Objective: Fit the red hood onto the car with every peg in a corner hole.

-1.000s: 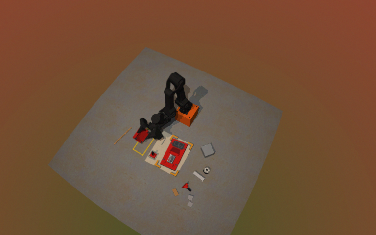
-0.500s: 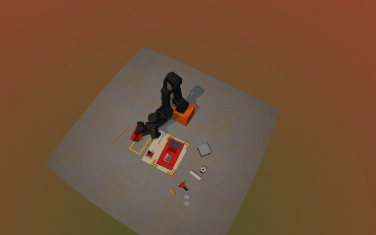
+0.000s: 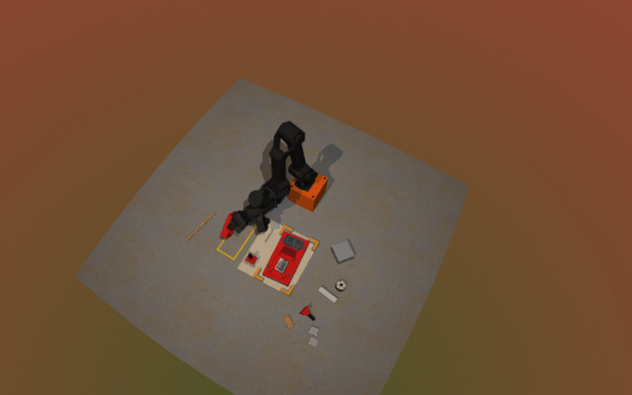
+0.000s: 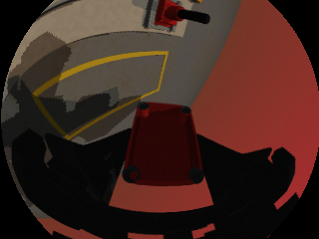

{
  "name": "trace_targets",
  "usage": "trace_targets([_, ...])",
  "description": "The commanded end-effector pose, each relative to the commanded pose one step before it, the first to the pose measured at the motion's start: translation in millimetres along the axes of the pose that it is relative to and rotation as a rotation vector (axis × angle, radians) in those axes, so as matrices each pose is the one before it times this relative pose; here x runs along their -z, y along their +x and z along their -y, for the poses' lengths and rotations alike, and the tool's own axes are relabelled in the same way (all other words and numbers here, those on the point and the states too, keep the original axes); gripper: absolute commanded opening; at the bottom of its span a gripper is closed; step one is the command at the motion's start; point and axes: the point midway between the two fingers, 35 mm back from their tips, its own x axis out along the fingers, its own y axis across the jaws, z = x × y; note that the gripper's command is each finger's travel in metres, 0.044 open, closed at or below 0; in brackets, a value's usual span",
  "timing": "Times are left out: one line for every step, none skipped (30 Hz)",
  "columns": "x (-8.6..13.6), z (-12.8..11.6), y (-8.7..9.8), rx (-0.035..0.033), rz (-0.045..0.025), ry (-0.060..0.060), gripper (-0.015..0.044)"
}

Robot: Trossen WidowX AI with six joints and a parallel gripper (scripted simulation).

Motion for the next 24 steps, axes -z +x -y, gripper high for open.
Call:
trace_targets([-0.6, -2.45, 0.36, -0.00244, -0.00364, -0.1354, 0.0])
trace_targets([-0.39, -0.49, 0.17, -0.00003, 0.00002, -0.0299, 0.0])
trace_targets([-0.44, -0.52, 0.19, -0.00003, 0.00002, -0.0299, 0.0])
trace_targets([-0.49, -0.55, 0.2, -0.00003, 0.00002, -0.0299, 0.0])
trace_targets([-0.54, -0.58, 0.22, -0.00003, 0.00002, -0.0299, 0.0])
trace_targets([-0.6, -0.6, 0.24, -0.00003, 0.00003, -0.0299, 0.0])
trace_targets([-0.66, -0.62, 0.26, -0.00003, 0.00003, -0.0299, 0.0])
trace_targets([-0.72, -0.64, 0.28, -0.00004, 0.00003, -0.0299, 0.0])
trace_targets([-0.79, -0.66, 0.29, -0.00004, 0.00004, -0.0299, 0.0])
trace_targets([-0.86, -0.68, 0.31, -0.00004, 0.00004, -0.0299, 0.0])
trace_targets([-0.94, -0.7, 0.33, -0.00004, 0.00004, -0.0299, 0.0])
trace_targets([-1.02, -0.71, 0.35, -0.00004, 0.00005, -0.0299, 0.0])
trace_targets([-1.1, -0.72, 0.37, -0.00004, 0.00005, -0.0299, 0.0])
trace_targets([-1.19, -0.74, 0.39, -0.00004, 0.00005, -0.0299, 0.0])
trace_targets([-1.28, -0.74, 0.41, -0.00004, 0.00006, -0.0298, 0.0])
trace_targets([-1.38, -0.75, 0.43, -0.00004, 0.00006, -0.0298, 0.0])
trace_targets([-1.4, -0.71, 0.42, -0.00004, 0.00007, -0.0283, 0.0])
trace_targets([-1.42, -0.68, 0.42, -0.00004, 0.00007, -0.0266, 0.0])
trace_targets([-1.44, -0.64, 0.41, -0.00004, 0.00007, -0.0251, 0.0])
trace_targets([-1.45, -0.6, 0.4, -0.00004, 0.00007, -0.0237, 0.0])
trace_targets([-1.46, -0.57, 0.4, -0.00004, 0.00007, -0.0223, 0.0])
trace_targets([-1.47, -0.54, 0.39, -0.00004, 0.00007, -0.021, 0.0])
trace_targets([-1.48, -0.51, 0.39, -0.00003, 0.00007, -0.0198, 0.0])
trace_targets([-1.48, -0.48, 0.39, -0.00003, 0.00007, -0.0187, 0.0])
